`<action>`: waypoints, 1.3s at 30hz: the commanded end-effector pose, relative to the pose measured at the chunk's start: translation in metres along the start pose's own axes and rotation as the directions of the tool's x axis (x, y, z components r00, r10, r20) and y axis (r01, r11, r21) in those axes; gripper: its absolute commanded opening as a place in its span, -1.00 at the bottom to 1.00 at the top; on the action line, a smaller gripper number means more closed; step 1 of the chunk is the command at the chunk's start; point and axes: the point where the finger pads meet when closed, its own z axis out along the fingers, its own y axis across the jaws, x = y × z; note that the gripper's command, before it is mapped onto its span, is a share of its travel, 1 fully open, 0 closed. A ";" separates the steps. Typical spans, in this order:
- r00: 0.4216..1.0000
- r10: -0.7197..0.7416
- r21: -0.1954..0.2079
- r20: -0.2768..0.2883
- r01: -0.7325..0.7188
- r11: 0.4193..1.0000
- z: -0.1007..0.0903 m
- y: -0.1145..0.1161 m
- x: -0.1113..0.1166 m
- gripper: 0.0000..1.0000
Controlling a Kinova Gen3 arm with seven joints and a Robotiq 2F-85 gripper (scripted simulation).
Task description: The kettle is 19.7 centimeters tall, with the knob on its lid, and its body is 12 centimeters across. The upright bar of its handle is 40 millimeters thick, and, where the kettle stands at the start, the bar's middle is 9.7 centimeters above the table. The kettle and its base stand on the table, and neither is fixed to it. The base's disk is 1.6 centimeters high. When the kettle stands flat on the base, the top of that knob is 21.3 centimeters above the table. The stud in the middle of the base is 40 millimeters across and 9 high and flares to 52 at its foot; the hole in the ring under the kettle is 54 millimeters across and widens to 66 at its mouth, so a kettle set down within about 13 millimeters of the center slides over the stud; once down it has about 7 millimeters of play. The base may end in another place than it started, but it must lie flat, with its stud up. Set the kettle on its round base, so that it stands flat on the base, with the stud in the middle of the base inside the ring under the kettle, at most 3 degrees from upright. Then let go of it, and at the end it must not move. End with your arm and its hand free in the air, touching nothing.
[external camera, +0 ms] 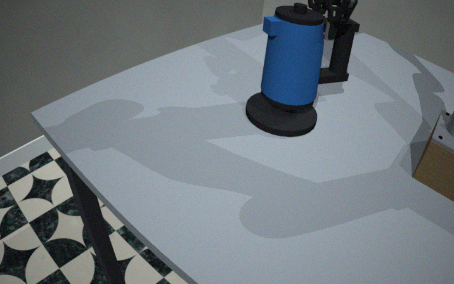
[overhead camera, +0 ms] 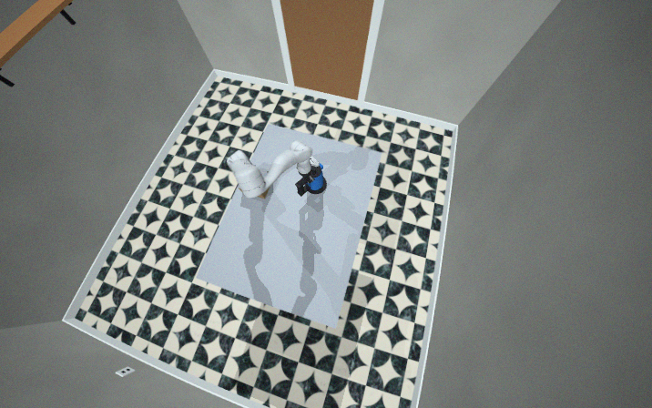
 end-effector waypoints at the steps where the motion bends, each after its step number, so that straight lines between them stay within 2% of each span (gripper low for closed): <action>1: 1.000 -0.007 -0.001 -0.001 0.007 1.000 0.000 -0.002 0.004 -1.00; 39: 1.000 -0.007 -0.001 -0.001 0.007 1.000 -0.001 -0.005 0.007 -1.00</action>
